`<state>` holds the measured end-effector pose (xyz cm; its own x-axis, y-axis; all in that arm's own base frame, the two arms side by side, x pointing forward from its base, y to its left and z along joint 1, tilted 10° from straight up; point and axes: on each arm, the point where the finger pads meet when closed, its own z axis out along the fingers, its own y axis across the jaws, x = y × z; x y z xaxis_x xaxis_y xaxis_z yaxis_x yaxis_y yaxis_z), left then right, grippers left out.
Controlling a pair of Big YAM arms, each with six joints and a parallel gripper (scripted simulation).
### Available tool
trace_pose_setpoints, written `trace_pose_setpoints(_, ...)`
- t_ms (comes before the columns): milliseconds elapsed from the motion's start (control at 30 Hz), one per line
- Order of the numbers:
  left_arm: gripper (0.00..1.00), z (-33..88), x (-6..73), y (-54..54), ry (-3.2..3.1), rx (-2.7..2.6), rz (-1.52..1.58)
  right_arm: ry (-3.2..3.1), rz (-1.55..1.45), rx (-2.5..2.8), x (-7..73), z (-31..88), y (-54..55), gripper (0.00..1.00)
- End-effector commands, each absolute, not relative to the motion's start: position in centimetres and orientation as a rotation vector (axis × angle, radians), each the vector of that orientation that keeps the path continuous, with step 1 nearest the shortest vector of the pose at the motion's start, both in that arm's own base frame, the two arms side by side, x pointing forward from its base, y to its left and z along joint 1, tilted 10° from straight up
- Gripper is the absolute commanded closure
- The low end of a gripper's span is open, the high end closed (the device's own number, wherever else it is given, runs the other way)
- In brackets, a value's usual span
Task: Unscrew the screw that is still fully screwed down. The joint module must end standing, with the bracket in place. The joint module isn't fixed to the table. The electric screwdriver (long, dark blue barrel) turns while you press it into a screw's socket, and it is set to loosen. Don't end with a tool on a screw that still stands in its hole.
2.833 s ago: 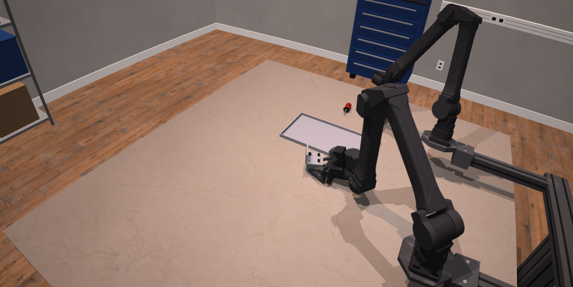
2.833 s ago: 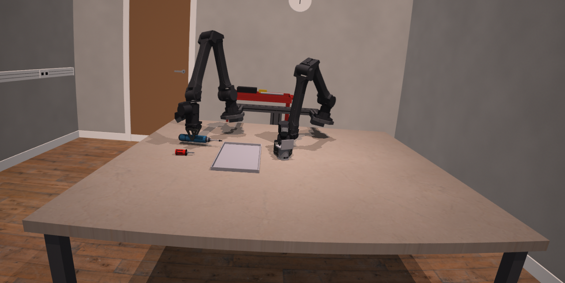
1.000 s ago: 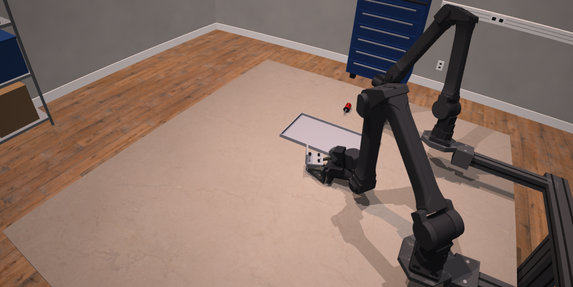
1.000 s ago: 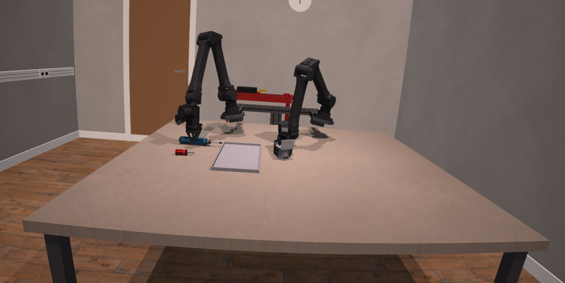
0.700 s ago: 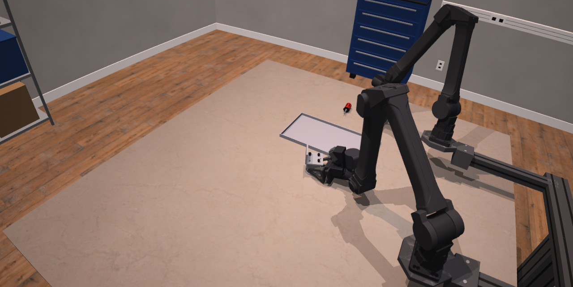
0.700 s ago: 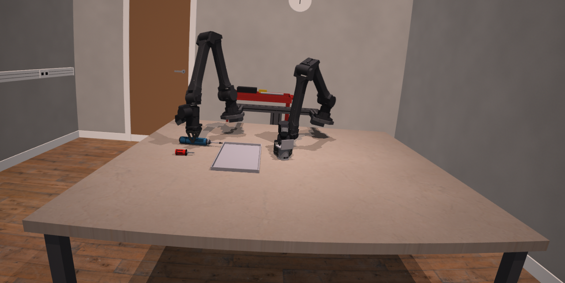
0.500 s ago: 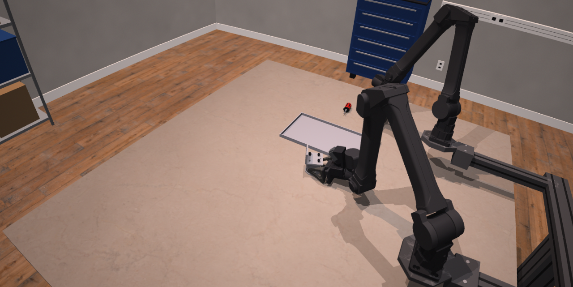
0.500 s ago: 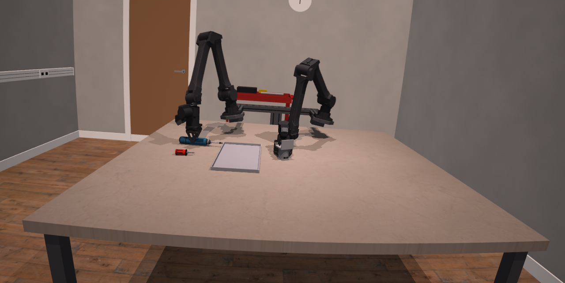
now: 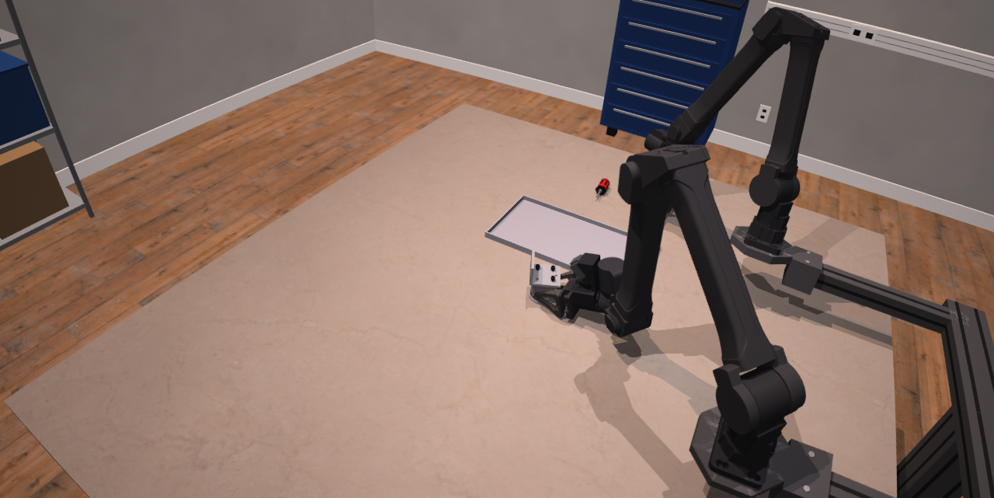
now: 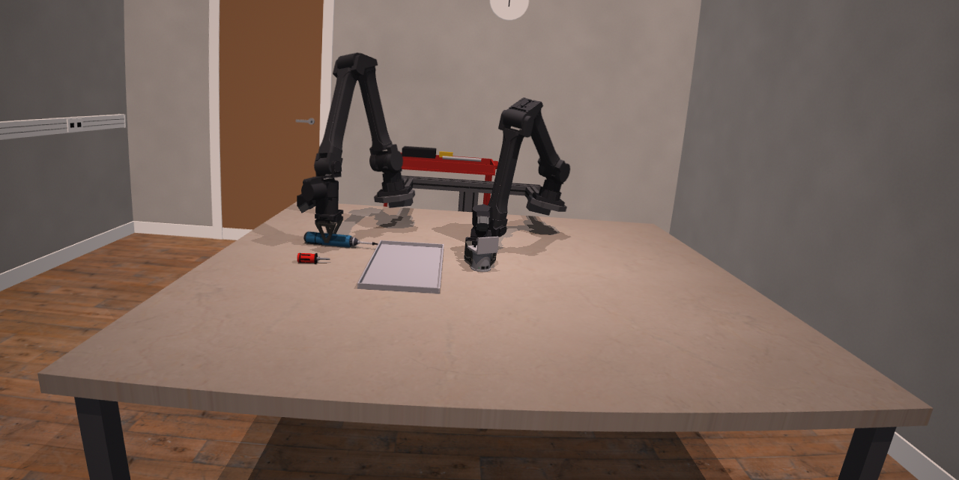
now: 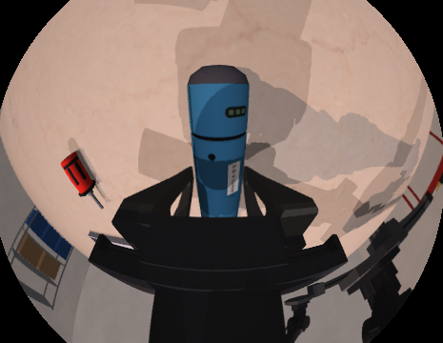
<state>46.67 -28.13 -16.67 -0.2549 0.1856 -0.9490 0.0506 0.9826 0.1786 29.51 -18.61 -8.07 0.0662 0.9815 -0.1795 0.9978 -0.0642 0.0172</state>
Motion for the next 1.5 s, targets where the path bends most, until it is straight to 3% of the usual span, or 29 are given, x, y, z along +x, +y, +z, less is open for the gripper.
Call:
trace_pose_setpoints(0,0.41,-16.19,47.06,-28.58,1.814,0.167,0.12,2.039,-0.165,2.172,30.37,-7.52,-19.04,0.51)
trace_pose_setpoints(233,0.41,-16.19,47.06,-28.58,1.814,0.167,0.12,2.039,-0.165,2.172,30.37,-7.52,-19.04,0.51)
trace_pose_setpoints(267,0.41,-16.19,47.06,-28.58,1.814,0.167,0.12,2.039,-0.165,2.172,30.37,-7.52,-19.04,0.43)
trace_pose_setpoints(800,0.41,-16.19,47.06,-28.58,1.814,0.167,0.12,2.039,-0.165,2.172,30.37,-7.52,-19.04,0.43)
trace_pose_setpoints(833,0.41,-16.19,47.06,-28.58,1.814,0.167,0.12,2.039,-0.165,2.172,30.37,-7.52,-19.04,0.35)
trace_pose_setpoints(1467,0.41,-16.19,47.06,-28.58,1.814,0.167,0.12,2.039,-0.165,2.172,30.37,-7.52,-19.04,0.35)
